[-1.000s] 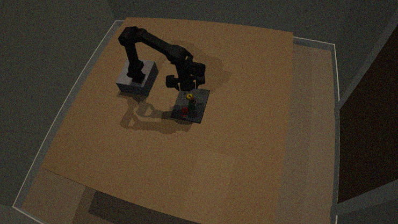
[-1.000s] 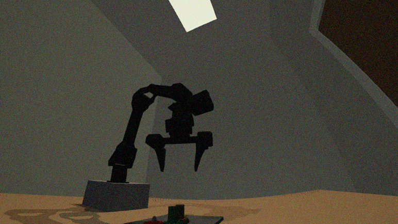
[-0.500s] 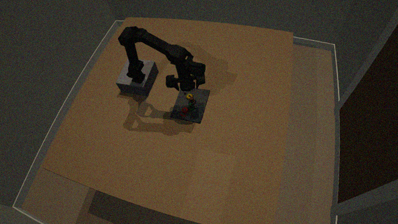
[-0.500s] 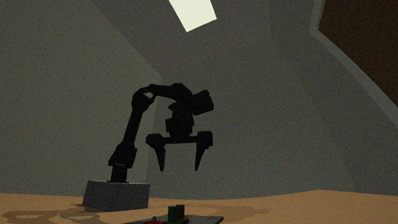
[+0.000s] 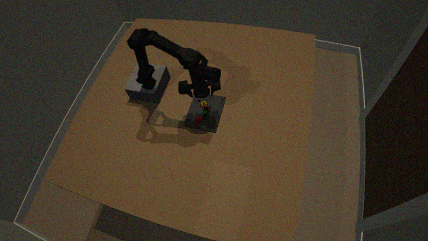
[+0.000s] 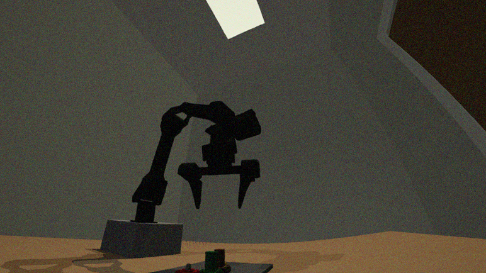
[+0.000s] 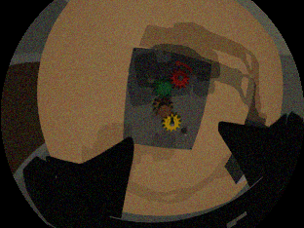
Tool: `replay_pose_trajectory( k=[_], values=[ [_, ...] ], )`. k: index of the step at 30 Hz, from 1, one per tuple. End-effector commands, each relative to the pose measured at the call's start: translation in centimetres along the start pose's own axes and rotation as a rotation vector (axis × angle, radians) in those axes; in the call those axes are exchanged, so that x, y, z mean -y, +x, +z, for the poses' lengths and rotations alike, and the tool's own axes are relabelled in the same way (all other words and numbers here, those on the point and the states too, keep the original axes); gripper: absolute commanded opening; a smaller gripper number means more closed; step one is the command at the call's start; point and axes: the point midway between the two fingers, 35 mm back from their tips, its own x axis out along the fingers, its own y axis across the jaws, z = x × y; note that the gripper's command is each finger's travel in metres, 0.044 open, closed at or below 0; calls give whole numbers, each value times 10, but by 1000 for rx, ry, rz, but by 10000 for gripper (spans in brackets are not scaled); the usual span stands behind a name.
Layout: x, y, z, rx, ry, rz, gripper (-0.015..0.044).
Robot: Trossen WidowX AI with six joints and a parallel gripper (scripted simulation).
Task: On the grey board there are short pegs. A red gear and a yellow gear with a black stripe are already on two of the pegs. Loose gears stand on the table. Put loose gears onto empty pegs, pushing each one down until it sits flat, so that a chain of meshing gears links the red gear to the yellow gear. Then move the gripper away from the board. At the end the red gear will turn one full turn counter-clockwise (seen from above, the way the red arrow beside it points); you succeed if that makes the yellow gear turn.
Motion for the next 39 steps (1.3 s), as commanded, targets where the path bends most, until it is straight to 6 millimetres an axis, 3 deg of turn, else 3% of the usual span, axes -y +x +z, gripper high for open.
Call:
replay_pose_trajectory(
  k=[1,6,8,14,17,20,25,31,39],
  values=[
    [-1,-1,0,2,6,4,440],
    [-1,-1,0,2,6,4,440],
    [-5,-3,-9,0,6,5,440],
    [-29,-14,-97,-12,6,7,440],
    [-28,-18,-142,-23,-52,5,440],
    [-25,-21,-170,-27,-71,3,440],
    [-13,-31,-233,-28,-50,1,440],
    [18,-44,-304,-25,0,1,440],
    [23,-45,-311,-24,6,1,440]
  ],
)
